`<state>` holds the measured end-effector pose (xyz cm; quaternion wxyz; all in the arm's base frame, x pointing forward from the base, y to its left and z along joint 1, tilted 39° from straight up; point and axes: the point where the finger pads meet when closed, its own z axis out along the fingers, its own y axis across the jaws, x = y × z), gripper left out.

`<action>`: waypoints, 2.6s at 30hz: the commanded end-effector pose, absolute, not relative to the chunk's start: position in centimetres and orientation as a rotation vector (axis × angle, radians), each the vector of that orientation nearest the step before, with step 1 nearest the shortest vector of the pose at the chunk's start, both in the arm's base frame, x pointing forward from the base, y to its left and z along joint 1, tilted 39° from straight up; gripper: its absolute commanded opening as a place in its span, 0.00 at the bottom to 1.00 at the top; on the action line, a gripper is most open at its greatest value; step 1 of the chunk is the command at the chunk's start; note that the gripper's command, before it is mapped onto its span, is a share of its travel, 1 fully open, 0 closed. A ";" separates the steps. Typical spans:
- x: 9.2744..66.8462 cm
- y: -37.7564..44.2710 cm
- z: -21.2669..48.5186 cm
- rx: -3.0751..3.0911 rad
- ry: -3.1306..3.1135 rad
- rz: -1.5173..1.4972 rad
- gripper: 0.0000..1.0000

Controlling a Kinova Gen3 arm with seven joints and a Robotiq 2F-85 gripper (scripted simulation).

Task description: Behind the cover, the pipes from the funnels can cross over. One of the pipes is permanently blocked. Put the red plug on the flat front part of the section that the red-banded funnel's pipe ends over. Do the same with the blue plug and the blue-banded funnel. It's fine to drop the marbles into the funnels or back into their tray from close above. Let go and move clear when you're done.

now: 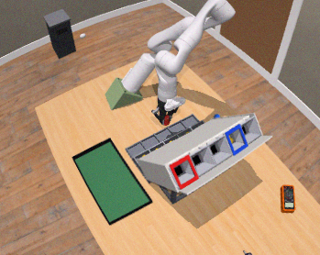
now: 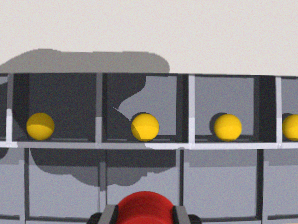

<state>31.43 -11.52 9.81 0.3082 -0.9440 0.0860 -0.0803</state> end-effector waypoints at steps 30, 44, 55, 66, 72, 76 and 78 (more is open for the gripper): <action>32.2 -9.3 6.8 -2.499 0.227 -0.220 0.00; 32.8 -7.9 4.8 -2.499 0.227 -0.220 0.00; 33.3 -6.4 2.9 -2.499 0.227 -0.220 0.00; 33.6 -5.3 1.4 -2.499 0.227 -0.221 0.00; 33.6 -5.3 1.4 -2.499 0.227 -0.221 0.00; 33.6 -5.3 1.4 -2.499 0.227 -0.221 0.00; 33.6 -5.3 1.4 -2.499 0.227 -0.221 0.00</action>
